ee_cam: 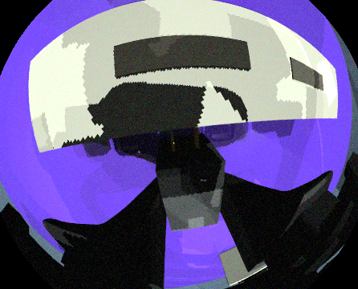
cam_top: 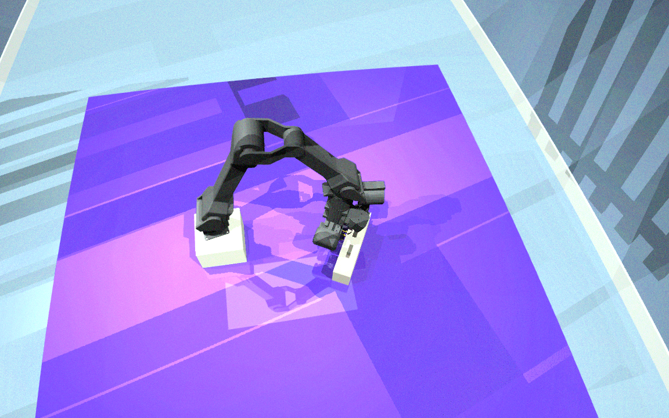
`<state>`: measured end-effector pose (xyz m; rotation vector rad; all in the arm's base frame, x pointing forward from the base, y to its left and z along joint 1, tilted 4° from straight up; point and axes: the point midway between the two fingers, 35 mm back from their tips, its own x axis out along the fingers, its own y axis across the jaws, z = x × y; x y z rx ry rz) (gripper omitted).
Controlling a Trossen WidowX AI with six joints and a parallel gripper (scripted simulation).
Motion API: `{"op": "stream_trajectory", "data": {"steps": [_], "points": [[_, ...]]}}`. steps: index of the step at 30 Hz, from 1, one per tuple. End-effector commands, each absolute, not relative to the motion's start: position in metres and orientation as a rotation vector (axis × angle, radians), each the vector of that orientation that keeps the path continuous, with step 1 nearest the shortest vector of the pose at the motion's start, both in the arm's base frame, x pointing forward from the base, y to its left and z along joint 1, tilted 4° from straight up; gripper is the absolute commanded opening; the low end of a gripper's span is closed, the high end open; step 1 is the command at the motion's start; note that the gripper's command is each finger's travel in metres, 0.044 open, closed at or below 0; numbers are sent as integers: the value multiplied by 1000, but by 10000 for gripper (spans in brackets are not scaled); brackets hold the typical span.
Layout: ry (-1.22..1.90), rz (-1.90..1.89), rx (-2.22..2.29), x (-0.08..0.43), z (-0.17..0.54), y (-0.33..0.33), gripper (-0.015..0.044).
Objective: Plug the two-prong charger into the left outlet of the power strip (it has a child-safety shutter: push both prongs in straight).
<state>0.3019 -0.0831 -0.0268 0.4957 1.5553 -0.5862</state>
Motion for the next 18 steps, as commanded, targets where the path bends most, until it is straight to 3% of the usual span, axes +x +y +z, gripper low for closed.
{"op": "stream_trajectory", "data": {"steps": [1, 18], "points": [[1546, -587, 502, 303, -26, -83, 0], [1547, -587, 502, 297, -23, -78, 0]]}}
